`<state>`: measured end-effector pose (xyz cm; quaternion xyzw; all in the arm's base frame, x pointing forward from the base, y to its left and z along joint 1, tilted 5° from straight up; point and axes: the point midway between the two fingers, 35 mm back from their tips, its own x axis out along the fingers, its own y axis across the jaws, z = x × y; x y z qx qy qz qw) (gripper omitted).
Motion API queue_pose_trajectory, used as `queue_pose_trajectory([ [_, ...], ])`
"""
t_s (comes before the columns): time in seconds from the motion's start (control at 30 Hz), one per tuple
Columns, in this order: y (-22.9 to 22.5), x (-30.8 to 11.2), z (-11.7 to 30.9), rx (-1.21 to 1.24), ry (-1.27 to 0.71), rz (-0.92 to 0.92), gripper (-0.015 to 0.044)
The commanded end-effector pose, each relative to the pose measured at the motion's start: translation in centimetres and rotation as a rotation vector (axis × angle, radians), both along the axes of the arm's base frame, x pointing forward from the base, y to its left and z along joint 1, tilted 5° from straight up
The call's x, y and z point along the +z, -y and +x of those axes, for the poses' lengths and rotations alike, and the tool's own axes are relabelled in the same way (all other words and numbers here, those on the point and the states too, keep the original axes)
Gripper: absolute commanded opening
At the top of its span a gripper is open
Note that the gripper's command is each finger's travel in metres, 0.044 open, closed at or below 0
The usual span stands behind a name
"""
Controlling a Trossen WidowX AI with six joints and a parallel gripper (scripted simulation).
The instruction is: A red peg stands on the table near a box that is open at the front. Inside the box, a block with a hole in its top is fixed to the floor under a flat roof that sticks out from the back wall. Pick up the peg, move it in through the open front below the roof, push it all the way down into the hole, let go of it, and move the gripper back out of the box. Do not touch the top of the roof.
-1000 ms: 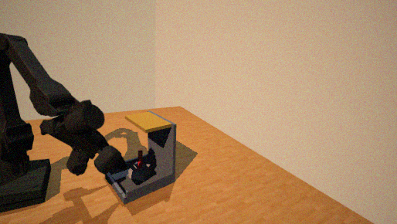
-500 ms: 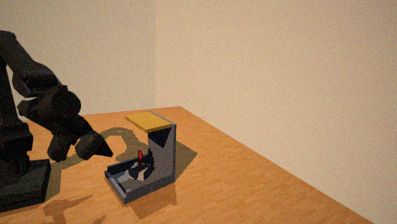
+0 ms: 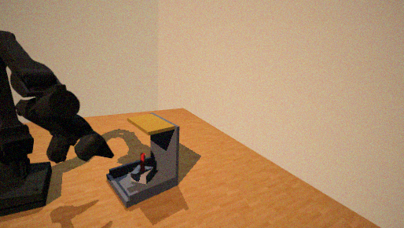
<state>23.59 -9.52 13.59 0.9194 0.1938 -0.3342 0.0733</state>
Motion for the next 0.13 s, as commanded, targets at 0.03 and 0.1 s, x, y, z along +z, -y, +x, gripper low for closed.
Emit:
queue_pose_trajectory([
  [0.03, -0.04, 0.12, -0.01, 0.005, 0.006, -0.003, 0.044],
  [0.1, -0.04, 0.12, -0.01, 0.005, 0.006, -0.003, 0.044],
])
